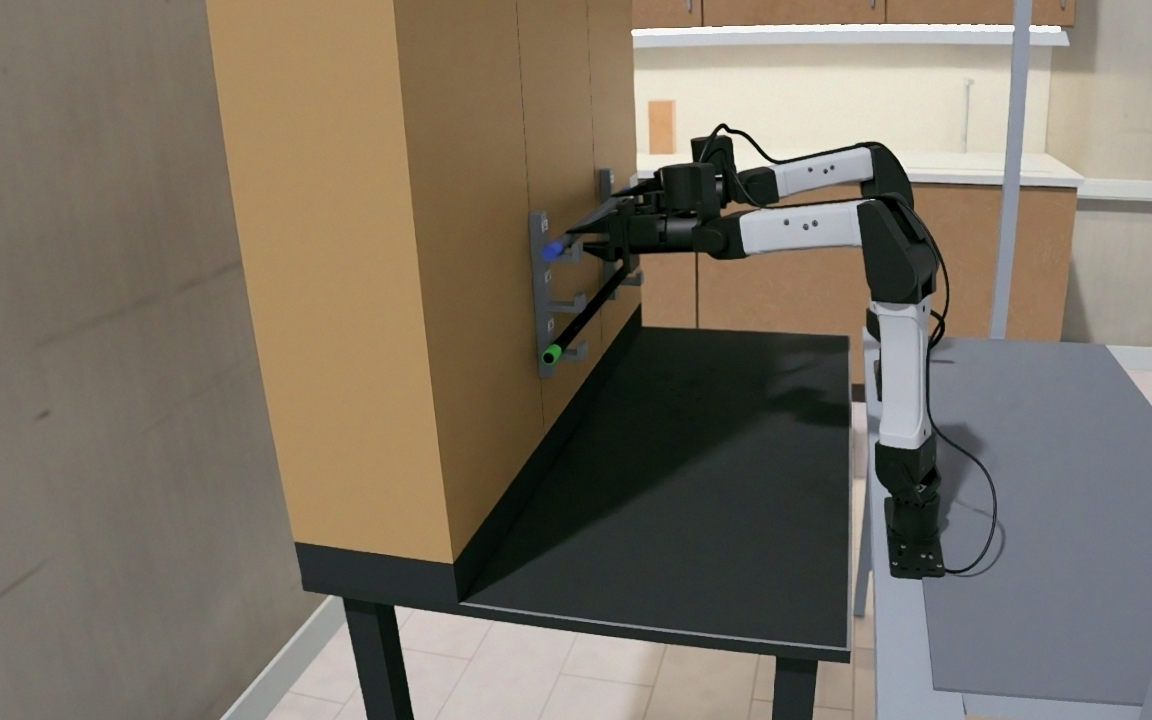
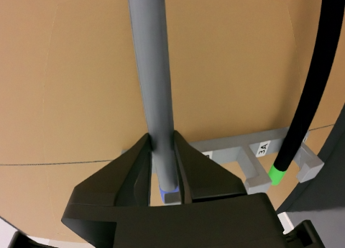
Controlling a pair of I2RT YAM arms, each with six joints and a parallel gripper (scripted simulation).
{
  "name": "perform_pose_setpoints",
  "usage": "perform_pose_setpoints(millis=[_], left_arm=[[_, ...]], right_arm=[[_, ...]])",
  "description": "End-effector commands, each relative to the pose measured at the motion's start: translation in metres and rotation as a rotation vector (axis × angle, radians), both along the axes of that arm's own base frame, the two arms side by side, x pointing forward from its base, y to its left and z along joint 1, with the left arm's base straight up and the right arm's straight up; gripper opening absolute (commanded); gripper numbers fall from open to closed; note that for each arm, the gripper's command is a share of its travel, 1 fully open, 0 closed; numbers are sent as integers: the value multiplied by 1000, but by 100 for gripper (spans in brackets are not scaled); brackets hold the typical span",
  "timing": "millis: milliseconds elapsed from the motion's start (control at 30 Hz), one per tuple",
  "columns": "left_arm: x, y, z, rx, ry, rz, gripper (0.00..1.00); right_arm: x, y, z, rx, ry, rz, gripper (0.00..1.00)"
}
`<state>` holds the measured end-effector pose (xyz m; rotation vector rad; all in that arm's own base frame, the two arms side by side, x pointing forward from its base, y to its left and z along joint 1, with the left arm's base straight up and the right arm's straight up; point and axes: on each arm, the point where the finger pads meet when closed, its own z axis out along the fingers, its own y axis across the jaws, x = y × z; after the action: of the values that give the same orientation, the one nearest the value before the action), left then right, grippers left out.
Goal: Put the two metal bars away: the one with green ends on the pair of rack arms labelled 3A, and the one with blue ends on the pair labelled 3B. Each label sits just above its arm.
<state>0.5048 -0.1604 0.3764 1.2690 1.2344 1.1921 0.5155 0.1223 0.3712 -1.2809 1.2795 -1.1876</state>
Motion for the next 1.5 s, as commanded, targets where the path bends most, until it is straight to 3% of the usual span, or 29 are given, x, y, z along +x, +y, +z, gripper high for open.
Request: perform_pose_setpoints(millis=[0, 1467], left_arm=[[4, -2, 28, -17, -62, -8, 0], [4, -3, 57, -17, -62, -8, 0]], right_arm=[[1, -2, 39, 13, -88, 0, 0], [1, -2, 68, 13, -88, 0, 0]])
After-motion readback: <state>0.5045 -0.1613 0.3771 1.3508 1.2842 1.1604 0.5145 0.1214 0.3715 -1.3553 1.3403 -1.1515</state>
